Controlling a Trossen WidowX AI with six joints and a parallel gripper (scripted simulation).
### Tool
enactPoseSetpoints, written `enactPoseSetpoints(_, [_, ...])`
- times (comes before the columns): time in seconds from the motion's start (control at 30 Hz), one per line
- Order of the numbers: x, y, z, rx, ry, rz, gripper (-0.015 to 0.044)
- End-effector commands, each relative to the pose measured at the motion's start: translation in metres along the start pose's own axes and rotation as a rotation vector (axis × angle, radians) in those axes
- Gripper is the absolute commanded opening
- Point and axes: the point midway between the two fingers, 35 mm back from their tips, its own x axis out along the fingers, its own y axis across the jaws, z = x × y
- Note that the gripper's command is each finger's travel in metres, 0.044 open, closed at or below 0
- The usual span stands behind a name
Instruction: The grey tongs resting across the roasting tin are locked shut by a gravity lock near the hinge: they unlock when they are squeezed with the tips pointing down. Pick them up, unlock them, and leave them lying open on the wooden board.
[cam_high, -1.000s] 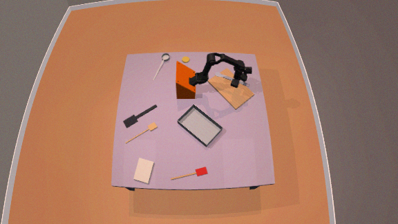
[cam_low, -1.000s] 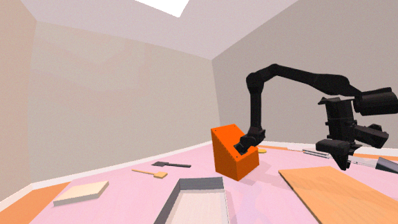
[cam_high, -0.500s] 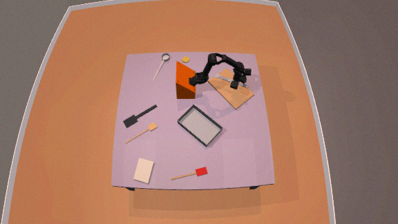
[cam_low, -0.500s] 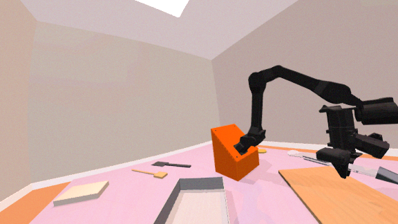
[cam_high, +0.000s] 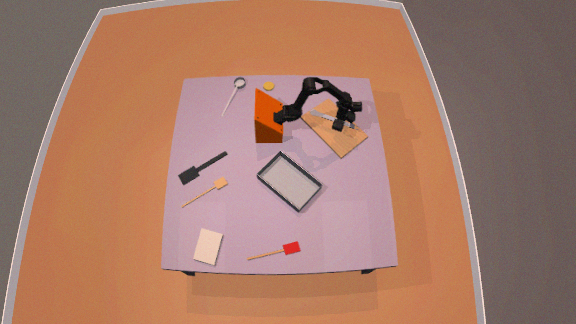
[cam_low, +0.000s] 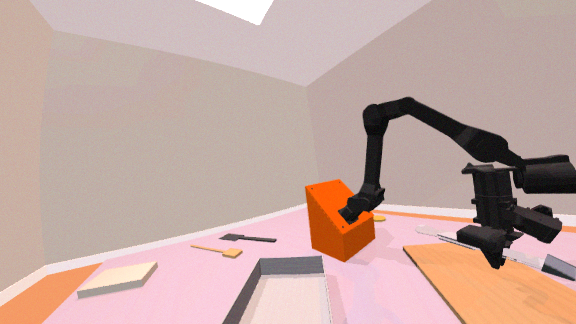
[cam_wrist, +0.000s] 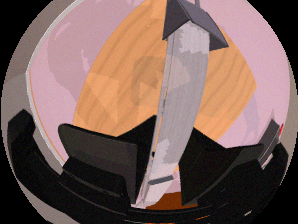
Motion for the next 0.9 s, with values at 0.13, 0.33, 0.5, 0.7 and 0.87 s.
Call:
enactPoseSetpoints(0.13, [0.0124, -0.0005, -0.0029, -0.005, 0.004, 0.003, -0.0150])
enactPoseSetpoints(0.33, [0.0125, -0.0014, -0.0028, -0.001, 0.003, -0.002, -0.0124])
enactPoseSetpoints(0.5, [0.0125, -0.0014, -0.0028, -0.001, 0.003, -0.002, 0.0007])
enactPoseSetpoints(0.7, [0.0125, -0.0014, -0.0028, -0.001, 0.003, -0.002, 0.0165])
enactPoseSetpoints(0.87, [0.0125, -0.0014, -0.0028, -0.001, 0.003, -0.002, 0.0296])
